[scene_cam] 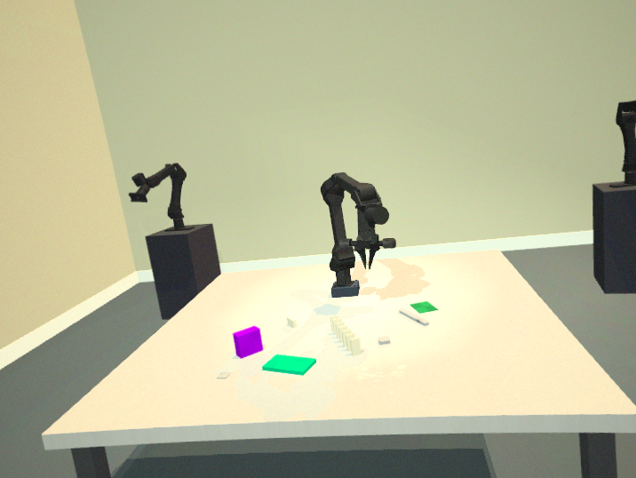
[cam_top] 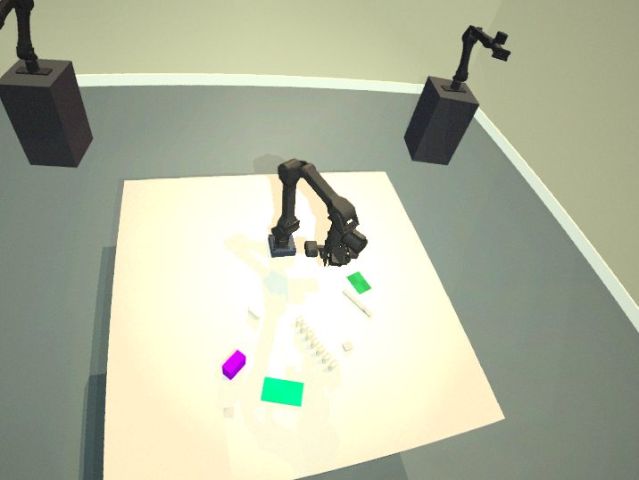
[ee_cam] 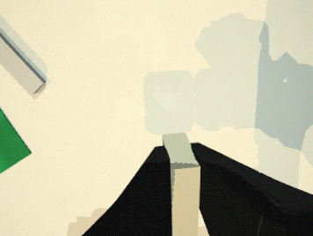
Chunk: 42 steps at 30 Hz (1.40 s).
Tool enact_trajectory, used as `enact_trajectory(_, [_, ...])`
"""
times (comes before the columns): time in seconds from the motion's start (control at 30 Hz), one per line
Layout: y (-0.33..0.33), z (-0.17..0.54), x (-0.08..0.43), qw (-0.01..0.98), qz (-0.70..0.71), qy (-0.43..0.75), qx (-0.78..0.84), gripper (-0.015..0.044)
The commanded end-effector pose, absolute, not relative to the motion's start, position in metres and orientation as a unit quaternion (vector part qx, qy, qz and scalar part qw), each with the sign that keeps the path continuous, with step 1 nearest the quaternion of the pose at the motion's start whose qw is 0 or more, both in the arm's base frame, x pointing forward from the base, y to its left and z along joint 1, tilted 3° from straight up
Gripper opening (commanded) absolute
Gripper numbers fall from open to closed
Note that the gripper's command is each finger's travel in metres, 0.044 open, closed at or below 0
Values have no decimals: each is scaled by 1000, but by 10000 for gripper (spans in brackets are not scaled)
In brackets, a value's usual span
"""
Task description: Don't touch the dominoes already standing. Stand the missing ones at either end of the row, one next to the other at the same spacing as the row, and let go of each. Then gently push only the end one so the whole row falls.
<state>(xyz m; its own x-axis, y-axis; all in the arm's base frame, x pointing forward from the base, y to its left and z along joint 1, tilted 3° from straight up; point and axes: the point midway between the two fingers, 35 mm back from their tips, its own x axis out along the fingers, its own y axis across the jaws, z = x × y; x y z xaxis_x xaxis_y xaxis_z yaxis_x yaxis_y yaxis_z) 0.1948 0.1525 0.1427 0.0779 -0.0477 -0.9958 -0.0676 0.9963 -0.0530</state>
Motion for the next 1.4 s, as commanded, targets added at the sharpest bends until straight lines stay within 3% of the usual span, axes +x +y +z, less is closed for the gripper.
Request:
enact_trajectory(0.0, [153, 133, 195, 755, 1, 653, -63, 27])
enact_trajectory(0.7, [167, 107, 201, 884, -8, 448, -131, 27])
enact_trajectory(1.37, [175, 106, 183, 966, 9, 241, -93, 27])
